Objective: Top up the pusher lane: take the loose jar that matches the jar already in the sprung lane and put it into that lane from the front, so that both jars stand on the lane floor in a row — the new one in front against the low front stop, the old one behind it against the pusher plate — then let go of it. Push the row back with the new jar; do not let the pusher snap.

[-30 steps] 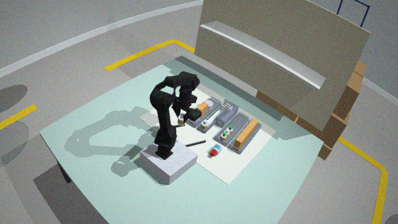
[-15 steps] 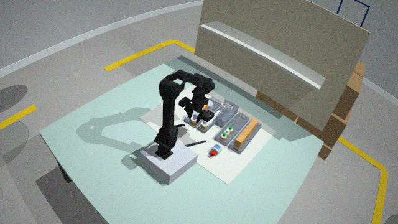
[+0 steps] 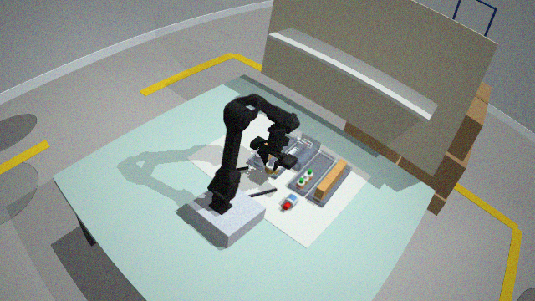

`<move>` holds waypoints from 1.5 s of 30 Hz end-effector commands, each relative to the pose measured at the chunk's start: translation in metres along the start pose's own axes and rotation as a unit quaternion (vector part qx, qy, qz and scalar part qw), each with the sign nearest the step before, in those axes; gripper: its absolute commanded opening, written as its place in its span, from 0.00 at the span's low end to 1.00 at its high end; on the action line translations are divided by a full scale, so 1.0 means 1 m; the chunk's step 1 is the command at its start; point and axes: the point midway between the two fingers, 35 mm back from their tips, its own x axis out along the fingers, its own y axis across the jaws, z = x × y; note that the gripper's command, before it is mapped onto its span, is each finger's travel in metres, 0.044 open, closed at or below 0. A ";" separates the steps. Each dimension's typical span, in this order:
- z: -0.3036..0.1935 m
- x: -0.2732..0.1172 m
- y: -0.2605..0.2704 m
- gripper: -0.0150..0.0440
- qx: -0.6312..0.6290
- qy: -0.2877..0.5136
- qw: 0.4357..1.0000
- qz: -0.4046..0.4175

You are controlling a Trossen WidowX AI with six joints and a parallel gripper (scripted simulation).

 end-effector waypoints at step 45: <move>0.016 0.013 0.000 0.25 -0.003 0.002 1.000 0.002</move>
